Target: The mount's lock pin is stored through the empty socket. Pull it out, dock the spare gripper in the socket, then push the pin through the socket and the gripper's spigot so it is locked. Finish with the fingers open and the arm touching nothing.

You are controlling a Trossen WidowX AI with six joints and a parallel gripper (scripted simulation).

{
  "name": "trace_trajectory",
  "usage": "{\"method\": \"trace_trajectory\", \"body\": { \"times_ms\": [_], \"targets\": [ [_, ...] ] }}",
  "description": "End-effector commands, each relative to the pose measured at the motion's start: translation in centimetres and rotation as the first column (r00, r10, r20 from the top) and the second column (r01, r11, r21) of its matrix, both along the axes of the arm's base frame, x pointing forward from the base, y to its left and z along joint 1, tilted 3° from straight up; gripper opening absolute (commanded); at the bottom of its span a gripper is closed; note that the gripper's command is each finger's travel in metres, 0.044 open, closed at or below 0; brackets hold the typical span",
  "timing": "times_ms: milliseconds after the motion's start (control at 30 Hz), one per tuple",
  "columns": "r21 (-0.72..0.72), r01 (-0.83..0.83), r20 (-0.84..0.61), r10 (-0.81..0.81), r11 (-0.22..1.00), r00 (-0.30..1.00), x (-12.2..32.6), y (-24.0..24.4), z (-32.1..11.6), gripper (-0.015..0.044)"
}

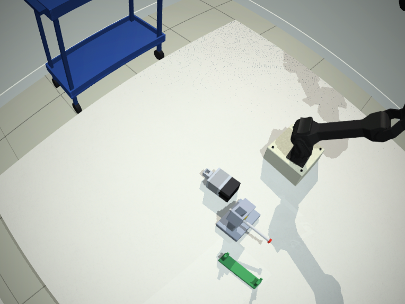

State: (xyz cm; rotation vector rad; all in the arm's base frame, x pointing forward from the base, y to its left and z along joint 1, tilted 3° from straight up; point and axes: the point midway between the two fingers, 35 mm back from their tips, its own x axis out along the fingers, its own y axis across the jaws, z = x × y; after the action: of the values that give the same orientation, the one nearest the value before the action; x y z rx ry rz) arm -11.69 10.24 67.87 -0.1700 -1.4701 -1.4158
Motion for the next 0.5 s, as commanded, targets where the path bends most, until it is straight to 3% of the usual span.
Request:
{"method": "trace_trajectory", "body": {
  "times_ms": [0, 100, 467],
  "targets": [
    [0.008, -0.001, -0.005, 0.001, 1.0, 1.0, 0.0, -0.3, 0.0, 0.0374],
    [0.117, -0.017, -0.081, 0.027, 0.993, 0.996, 0.9, -4.4, 0.1, 0.03],
    [0.489, -0.005, -0.428, 0.244, 0.872, 0.87, 8.5, -19.1, -2.5, 0.03]
  ]
}}
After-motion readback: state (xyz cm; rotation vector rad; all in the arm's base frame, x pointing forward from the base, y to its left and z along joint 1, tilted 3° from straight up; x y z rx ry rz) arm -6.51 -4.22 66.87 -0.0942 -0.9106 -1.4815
